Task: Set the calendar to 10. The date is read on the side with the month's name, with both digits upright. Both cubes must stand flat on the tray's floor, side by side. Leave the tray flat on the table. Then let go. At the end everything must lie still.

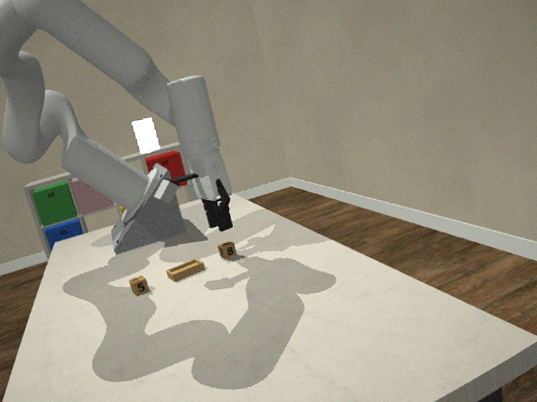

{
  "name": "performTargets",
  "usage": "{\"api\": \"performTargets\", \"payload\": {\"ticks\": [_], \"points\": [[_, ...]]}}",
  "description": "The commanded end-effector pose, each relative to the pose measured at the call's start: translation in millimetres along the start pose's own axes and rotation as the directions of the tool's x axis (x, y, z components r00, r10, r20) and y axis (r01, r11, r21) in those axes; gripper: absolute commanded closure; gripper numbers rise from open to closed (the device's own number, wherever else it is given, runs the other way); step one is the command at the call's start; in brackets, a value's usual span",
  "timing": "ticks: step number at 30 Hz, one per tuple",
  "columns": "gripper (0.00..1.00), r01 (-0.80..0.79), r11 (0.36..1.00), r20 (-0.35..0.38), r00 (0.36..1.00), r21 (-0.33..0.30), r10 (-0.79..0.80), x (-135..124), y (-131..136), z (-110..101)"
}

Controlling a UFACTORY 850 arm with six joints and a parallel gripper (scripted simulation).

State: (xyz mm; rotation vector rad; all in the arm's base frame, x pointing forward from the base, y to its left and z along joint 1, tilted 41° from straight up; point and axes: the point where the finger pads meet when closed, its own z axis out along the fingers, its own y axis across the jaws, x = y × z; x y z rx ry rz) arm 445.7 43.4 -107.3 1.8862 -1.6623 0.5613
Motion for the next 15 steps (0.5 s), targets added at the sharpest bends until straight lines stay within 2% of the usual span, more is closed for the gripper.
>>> {"api": "performTargets", "payload": {"ticks": [1, 5, 10, 11, 15], "points": [[0.53, -0.001, 1.000, 0.001, 1.000, 0.002, 0.001, 0, -1, -18], [0.53, -0.001, 1.000, 0.001, 1.000, 0.002, 0.001, 0, -1, -30], [0.53, -0.001, 1.000, 0.001, 1.000, 0.002, 0.001, 0, -1, -33], [0.00, -0.001, 1.000, 0.001, 1.000, 0.002, 0.001, 0, -1, -33], [0.00, -0.001, 1.000, 0.001, 1.000, 0.002, 0.001, 0, -1, -33]]}}
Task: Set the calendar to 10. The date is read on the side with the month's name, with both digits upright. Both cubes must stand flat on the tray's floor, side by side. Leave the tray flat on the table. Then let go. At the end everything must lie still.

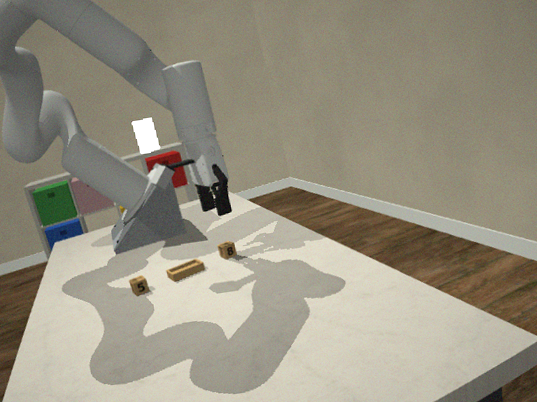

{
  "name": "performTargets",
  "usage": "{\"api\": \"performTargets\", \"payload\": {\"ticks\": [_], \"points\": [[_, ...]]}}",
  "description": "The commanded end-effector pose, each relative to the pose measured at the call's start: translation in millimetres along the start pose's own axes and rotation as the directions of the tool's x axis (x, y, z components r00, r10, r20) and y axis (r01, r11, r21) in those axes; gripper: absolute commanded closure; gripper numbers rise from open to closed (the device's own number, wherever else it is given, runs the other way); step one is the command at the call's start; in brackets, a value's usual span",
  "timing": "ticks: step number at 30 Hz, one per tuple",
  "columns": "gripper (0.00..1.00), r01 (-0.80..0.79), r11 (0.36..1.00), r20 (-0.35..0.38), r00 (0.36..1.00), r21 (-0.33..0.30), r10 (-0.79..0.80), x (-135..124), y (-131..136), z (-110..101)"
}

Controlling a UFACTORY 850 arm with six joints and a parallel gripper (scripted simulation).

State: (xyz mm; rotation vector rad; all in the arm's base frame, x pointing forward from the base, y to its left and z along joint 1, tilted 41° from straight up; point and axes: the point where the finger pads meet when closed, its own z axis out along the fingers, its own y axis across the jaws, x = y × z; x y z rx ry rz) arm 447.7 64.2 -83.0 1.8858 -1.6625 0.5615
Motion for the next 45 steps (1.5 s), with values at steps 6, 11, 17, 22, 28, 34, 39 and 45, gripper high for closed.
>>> {"api": "performTargets", "payload": {"ticks": [6, 11, 17, 22, 28, 34, 39, 45], "points": [[0.00, -0.001, 1.000, 0.001, 1.000, 0.002, 0.001, 0, -1, -1], [0.00, -0.001, 1.000, 0.001, 1.000, 0.002, 0.001, 0, -1, -1], [0.00, -0.001, 1.000, 0.001, 1.000, 0.002, 0.001, 0, -1, -1], [0.00, -0.052, 0.999, 0.002, 0.999, 0.002, 0.052, 7, -2, -1], [0.00, -0.301, 0.954, 0.006, 0.954, 0.000, 0.301, 41, -8, -1], [0.00, -0.506, 0.862, 0.008, 0.862, -0.002, 0.506, 72, -11, 0], [0.00, -0.644, 0.765, 0.008, 0.765, -0.004, 0.644, 95, -12, 1], [0.00, -0.801, 0.599, 0.007, 0.599, -0.006, 0.801, 126, -12, 3]]}}
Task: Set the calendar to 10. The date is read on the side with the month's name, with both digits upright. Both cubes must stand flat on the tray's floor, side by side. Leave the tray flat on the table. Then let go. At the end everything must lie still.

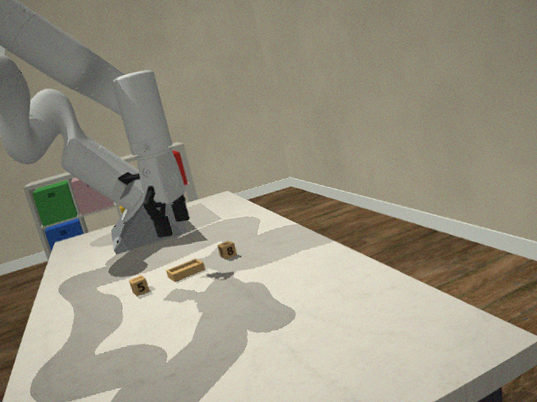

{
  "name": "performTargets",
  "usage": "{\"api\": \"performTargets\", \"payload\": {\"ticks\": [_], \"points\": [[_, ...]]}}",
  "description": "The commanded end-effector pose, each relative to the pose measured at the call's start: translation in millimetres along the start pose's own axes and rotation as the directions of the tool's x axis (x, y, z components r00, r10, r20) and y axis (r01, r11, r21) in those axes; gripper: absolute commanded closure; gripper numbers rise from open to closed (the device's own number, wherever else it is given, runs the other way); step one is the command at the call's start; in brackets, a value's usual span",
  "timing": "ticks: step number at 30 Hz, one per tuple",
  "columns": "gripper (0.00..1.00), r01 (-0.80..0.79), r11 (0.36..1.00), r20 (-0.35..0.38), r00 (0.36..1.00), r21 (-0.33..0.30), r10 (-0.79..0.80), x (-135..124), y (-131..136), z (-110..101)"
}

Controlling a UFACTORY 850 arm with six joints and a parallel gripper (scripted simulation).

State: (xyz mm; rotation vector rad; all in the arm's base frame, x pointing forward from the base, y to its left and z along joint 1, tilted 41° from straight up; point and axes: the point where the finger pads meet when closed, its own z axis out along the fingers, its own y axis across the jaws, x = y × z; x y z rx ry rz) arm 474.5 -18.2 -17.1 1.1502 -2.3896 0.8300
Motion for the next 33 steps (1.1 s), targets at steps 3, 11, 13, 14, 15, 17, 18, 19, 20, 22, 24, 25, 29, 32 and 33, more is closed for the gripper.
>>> {"api": "performTargets", "payload": {"ticks": [3, 11, 13, 14, 15, 17, 18, 19, 20, 22, 24, 25, 29, 32, 33], "points": [[0.00, -0.213, 0.977, 0.011, 0.977, 0.011, 0.212, 20, -21, 1], [0.00, -0.458, 0.889, 0.012, 0.889, 0.010, 0.458, 48, -44, 3], [0.00, -0.555, 0.832, 0.013, 0.832, 0.010, 0.555, 60, -53, 5], [0.00, -0.569, 0.822, 0.013, 0.822, 0.010, 0.569, 62, -54, 5], [0.00, -0.611, 0.792, 0.013, 0.792, 0.011, 0.610, 68, -58, 6], [0.00, -0.668, 0.744, 0.013, 0.744, 0.011, 0.668, 76, -64, 6], [0.00, -0.685, 0.728, 0.013, 0.728, 0.011, 0.685, 79, -66, 7], [0.00, -0.696, 0.718, 0.014, 0.718, 0.011, 0.696, 81, -67, 7], [0.00, -0.696, 0.718, 0.014, 0.718, 0.011, 0.696, 81, -67, 7], [0.00, -0.702, 0.712, 0.014, 0.712, 0.011, 0.702, 82, -68, 7], [0.00, -0.705, 0.709, 0.014, 0.709, 0.011, 0.705, 82, -68, 7], [0.53, -0.705, 0.709, 0.014, 0.709, 0.011, 0.705, 82, -68, 7], [0.53, -0.705, 0.709, 0.014, 0.709, 0.011, 0.705, 82, -68, 7], [0.53, -0.705, 0.709, 0.014, 0.709, 0.011, 0.705, 82, -68, 7], [0.53, -0.705, 0.709, 0.014, 0.709, 0.011, 0.705, 82, -68, 7]]}}
